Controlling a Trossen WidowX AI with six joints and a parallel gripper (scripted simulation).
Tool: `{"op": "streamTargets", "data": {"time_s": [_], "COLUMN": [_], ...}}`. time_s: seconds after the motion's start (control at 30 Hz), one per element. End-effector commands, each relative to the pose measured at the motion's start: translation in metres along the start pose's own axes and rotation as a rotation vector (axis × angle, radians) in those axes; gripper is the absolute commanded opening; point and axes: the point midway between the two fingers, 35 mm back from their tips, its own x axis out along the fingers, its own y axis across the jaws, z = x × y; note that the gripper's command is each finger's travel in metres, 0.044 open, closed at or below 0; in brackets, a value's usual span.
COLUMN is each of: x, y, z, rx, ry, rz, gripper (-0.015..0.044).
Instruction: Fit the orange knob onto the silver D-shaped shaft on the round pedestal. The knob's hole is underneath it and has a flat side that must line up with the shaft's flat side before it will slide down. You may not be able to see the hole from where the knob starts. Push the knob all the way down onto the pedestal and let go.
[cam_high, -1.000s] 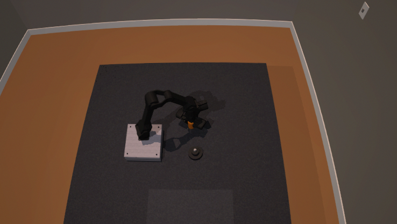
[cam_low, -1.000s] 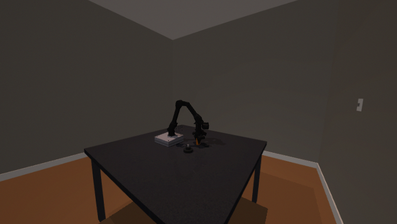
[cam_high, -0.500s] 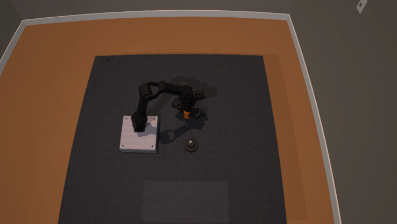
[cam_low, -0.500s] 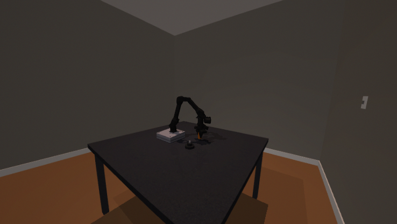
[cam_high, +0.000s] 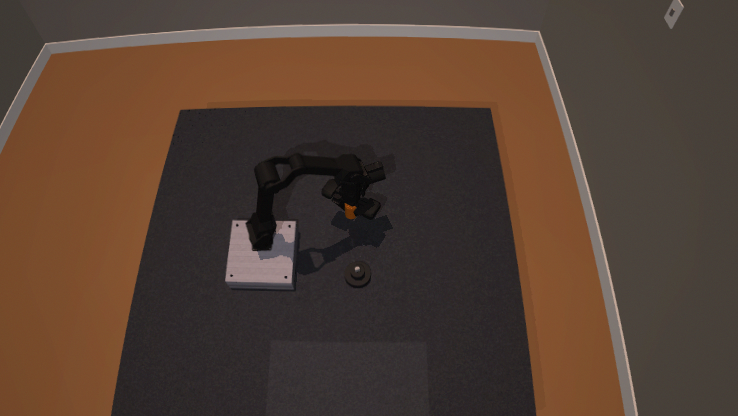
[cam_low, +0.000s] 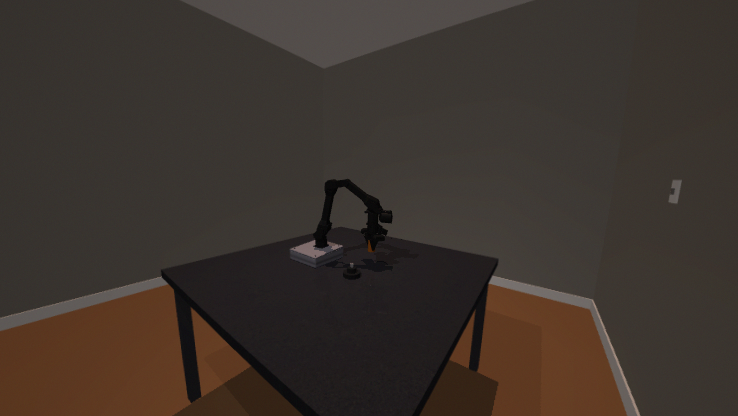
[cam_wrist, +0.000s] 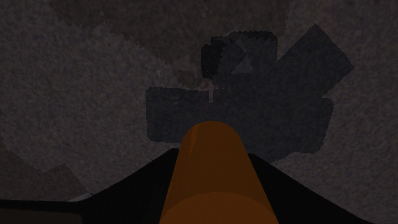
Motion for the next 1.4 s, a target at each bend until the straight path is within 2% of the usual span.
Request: {"op": "streamTargets", "data": {"time_s": [0.0,0.57,0.8,1.37], "x": [-0.018,-0.069,-0.069,-0.055], "y": [-0.002,0.0,0.0,-0.041], "z": [0.003,-0.001,-0.004,-0.037], "rx": [0.006,0.006,0.006,0.011], "ry": [-0.017,-0.017,-0.016,-0.017], "rz": [-0.009,-0.008,-0.008,-0.013], "gripper": [0.0,0.0,0.0,0.0]}}
